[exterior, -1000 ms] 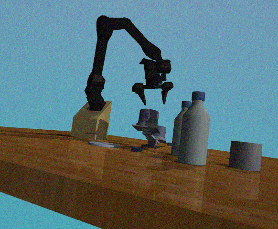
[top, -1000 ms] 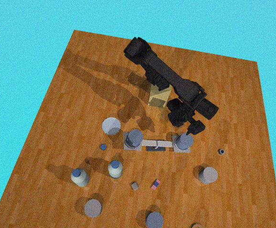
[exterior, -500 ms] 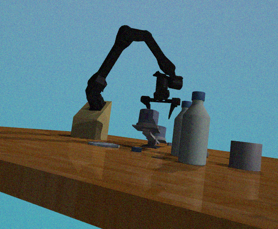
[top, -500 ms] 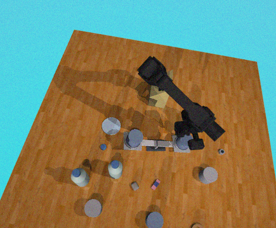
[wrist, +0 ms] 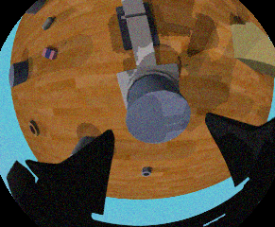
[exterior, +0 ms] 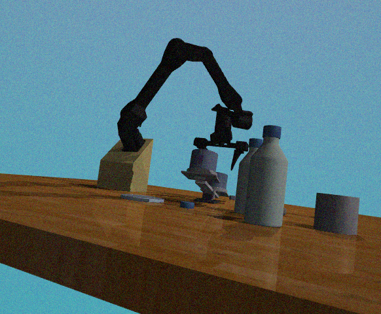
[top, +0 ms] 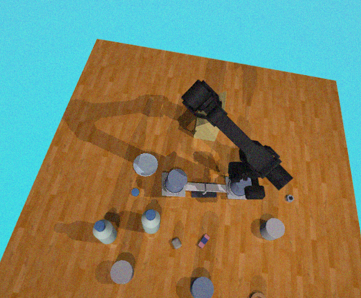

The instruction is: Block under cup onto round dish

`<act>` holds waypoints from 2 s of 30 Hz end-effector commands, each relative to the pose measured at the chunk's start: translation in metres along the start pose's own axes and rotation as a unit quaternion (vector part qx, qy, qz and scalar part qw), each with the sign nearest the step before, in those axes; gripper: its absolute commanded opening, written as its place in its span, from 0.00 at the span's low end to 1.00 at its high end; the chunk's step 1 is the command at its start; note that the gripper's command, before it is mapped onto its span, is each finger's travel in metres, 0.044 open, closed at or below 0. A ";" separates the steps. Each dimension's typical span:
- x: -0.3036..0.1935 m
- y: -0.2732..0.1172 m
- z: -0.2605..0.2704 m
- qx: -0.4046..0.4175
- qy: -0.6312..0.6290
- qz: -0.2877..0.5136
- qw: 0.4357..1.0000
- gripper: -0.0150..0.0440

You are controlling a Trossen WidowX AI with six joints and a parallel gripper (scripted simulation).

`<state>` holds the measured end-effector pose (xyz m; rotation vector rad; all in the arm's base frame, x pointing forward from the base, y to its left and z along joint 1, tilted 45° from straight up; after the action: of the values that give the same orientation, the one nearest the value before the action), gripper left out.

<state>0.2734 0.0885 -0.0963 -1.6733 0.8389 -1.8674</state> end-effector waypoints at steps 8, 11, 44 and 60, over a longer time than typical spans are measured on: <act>-0.001 0.018 0.000 0.000 -0.004 0.000 1.000 1.00; -0.001 0.022 0.000 0.000 -0.004 0.000 1.000 1.00; 0.001 0.064 -0.001 0.001 -0.002 -0.004 1.000 0.83; -0.001 0.055 0.001 0.002 -0.003 -0.003 1.000 0.29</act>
<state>0.2696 0.0464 -0.1396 -1.6887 0.8278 -1.8654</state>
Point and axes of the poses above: the point midway between the two fingers, 35 mm back from their tips, its own y axis out along the fingers, its own z axis across the jaws, x = y × z, the point moved 1 cm from there along -y, back along the fingers, and after that the axes turned 14 degrees about y, right-handed, at the moved point
